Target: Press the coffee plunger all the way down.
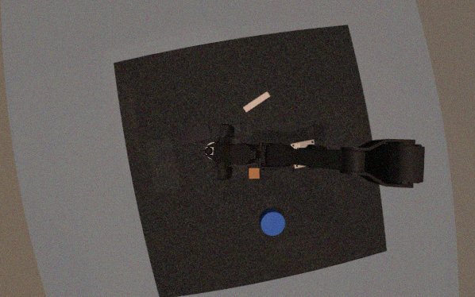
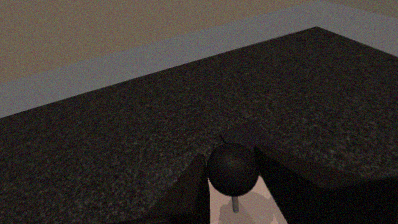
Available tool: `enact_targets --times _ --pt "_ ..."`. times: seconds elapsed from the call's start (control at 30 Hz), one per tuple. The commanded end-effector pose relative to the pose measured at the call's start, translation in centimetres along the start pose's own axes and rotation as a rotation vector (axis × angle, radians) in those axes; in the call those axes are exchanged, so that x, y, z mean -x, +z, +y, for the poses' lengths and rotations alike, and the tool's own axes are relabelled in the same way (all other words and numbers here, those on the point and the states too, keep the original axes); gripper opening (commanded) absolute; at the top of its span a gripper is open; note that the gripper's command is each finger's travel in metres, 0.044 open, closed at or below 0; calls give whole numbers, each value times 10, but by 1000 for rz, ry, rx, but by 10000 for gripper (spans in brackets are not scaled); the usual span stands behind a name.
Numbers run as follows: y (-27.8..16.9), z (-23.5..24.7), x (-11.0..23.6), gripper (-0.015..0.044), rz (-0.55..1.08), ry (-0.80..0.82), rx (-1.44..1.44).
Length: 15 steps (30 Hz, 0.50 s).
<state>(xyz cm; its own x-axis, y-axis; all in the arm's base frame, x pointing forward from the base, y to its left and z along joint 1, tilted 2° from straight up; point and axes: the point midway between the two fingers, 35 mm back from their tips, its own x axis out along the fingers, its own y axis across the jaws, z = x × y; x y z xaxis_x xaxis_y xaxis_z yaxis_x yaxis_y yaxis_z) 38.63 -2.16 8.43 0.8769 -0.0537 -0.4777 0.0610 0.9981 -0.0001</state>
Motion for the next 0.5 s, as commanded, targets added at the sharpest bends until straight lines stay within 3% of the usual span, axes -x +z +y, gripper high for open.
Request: enact_targets --times 0.0,0.47 --pt "-12 0 -4 118 43 1 7" --pt "-10 0 -6 118 42 1 7"
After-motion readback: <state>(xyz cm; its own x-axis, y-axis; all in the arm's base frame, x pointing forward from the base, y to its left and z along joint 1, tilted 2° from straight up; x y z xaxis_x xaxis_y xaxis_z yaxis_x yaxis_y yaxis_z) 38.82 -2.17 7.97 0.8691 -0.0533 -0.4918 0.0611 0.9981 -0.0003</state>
